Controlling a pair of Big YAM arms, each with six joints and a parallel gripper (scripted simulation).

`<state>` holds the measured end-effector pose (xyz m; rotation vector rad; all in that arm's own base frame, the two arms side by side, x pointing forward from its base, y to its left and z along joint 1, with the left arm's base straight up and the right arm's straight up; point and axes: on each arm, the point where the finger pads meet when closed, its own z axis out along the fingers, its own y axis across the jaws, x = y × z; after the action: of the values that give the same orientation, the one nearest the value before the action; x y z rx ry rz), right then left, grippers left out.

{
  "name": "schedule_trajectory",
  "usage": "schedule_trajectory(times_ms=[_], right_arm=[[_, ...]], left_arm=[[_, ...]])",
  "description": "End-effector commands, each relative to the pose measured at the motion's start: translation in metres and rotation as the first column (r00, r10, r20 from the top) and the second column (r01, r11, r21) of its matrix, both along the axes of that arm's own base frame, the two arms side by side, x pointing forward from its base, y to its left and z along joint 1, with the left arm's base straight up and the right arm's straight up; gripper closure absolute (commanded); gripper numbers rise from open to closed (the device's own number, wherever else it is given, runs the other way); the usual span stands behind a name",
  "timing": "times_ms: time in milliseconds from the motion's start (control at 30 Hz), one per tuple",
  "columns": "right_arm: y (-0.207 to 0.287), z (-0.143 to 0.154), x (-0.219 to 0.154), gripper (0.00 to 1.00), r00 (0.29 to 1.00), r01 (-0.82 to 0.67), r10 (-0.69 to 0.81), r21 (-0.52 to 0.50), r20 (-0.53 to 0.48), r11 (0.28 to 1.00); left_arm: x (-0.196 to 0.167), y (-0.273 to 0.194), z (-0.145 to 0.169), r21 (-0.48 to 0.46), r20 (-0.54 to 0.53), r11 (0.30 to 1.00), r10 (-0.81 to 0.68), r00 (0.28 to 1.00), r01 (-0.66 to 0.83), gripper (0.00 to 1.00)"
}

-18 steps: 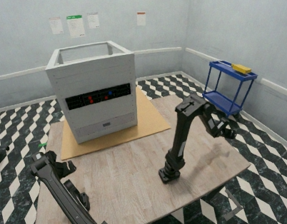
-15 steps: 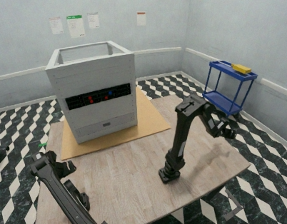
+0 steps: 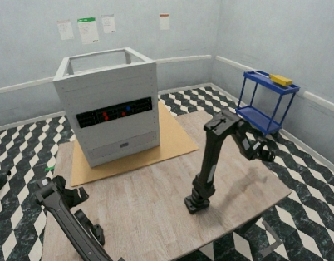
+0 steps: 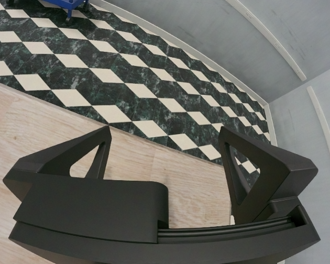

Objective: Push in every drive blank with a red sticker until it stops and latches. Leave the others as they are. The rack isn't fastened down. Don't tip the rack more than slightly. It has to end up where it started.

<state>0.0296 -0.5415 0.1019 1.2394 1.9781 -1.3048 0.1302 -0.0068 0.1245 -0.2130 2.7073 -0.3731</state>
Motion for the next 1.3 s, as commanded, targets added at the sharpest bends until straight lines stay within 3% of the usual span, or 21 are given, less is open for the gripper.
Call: schedule_trajectory(times_ms=[0,67,167,200,333,433,500,567,733,1067,1100,1267], right_arm=[[-0.007,0.015,0.0,0.0,1.0,0.003,-0.003,-0.032,0.01,0.999],[-0.016,0.038,-0.001,0.0,0.999,0.013,-0.01,-0.062,0.046,0.998],[-0.034,0.11,-0.005,0.0,0.986,0.045,-0.018,-0.162,0.166,0.986],[-0.033,0.116,-0.005,0.0,0.981,0.053,-0.017,-0.185,0.195,0.981],[-0.042,0.168,-0.01,0.0,0.972,0.064,-0.012,-0.216,0.234,0.974],[-0.042,0.229,-0.015,0.0,0.951,0.087,0.004,-0.278,0.309,0.957],[-0.042,0.229,-0.015,0.0,0.951,0.087,0.004,-0.278,0.309,0.957],[-0.032,0.306,-0.022,0.0,0.918,0.113,0.037,-0.349,0.396,0.93],[-0.006,0.392,-0.03,0.0,0.873,0.141,0.09,-0.423,0.48,0.895],[-0.003,0.399,-0.03,0.0,0.869,0.143,0.095,-0.429,0.486,0.892],[-0.003,0.399,-0.03,0.0,0.869,0.143,0.095,-0.429,0.486,0.892],[-0.003,0.399,-0.03,0.0,0.869,0.143,0.095,-0.429,0.486,0.892]], left_arm=[[0.007,0.004,0.018,0.021,0.041,1.0,-0.002,0.999,0.001,0.0],[0.007,0.004,0.018,0.021,0.041,1.0,-0.002,0.999,0.001,0.0],[0.007,0.004,0.018,0.021,0.041,1.0,-0.002,0.999,0.001,0.0],[0.007,0.004,0.018,0.021,0.041,1.0,-0.002,0.999,0.001,0.0],[0.007,0.004,0.018,0.021,0.041,1.0,-0.002,0.999,0.001,0.0],[0.007,0.004,0.018,0.021,0.041,1.0,-0.002,0.999,0.001,0.0],[0.007,0.004,0.018,0.021,0.041,1.0,-0.002,0.999,0.001,0.0],[0.007,0.003,0.018,0.021,0.041,1.0,-0.002,0.999,0.001,0.0],[0.009,0.003,0.021,0.028,0.051,1.0,-0.004,0.999,0.003,0.0],[0.014,0.003,0.035,0.06,0.085,0.998,-0.015,0.996,0.01,0.0],[0.01,0.0,0.021,0.049,0.055,0.999,-0.016,0.998,0.013,0.0],[0.016,-0.002,0.039,0.083,0.095,0.996,-0.029,0.995,0.022,0.0]])
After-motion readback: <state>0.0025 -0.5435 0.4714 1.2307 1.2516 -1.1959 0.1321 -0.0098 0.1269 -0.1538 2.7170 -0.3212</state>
